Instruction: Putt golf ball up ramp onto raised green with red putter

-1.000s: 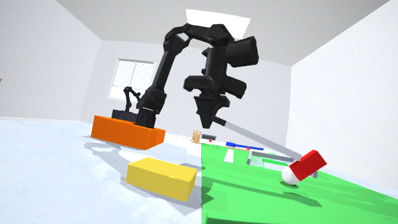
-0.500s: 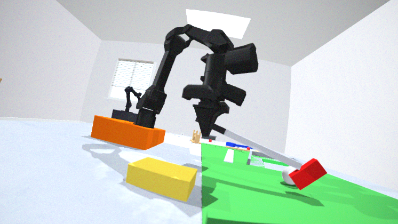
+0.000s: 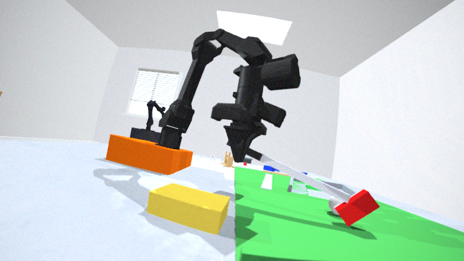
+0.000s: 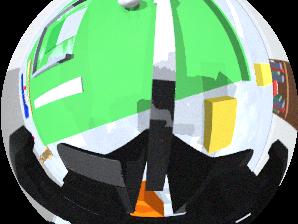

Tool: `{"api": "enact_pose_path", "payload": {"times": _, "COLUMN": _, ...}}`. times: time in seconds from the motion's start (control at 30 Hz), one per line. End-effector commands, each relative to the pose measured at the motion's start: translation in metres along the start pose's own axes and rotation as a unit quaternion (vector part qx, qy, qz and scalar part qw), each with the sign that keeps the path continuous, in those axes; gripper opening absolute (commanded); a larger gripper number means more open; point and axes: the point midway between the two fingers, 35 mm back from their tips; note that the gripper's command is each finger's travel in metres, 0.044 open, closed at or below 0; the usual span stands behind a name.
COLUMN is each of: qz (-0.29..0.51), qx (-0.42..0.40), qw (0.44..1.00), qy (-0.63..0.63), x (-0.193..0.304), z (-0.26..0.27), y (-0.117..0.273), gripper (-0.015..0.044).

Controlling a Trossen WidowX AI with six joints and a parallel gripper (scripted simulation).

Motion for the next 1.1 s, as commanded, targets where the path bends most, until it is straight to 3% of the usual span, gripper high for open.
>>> {"api": "enact_pose_path", "payload": {"times": 0.0, "qz": -0.001, "qx": 0.001, "qw": 1.0, "qy": 0.0, "x": 0.0, "z": -0.003, "y": 0.0, "gripper": 0.0}}
{"api": "enact_pose_path", "payload": {"times": 0.27, "qz": -0.001, "qx": 0.004, "qw": 1.0, "qy": -0.001, "x": 0.007, "z": -0.03, "y": -0.002, "gripper": 0.0}}
{"api": "enact_pose_path", "payload": {"times": 0.57, "qz": 0.0, "qx": 0.001, "qw": 1.0, "qy": -0.003, "x": 0.007, "z": -0.025, "y": -0.003, "gripper": 0.0}}
{"api": "enact_pose_path", "payload": {"times": 0.93, "qz": -0.003, "qx": -0.002, "qw": 1.0, "qy": -0.001, "x": -0.026, "z": 0.098, "y": -0.002, "gripper": 0.0}}
{"api": "enact_pose_path", "payload": {"times": 1.07, "qz": -0.003, "qx": -0.002, "qw": 1.0, "qy": -0.001, "x": -0.027, "z": 0.105, "y": -0.002, "gripper": 0.0}}
Point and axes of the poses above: the point midway between the two fingers, 35 mm back from their tips, its own y axis back along the fingers, its own z axis across the jaws, x = y × z, and after that the axes turned 14 degrees about y, right-handed
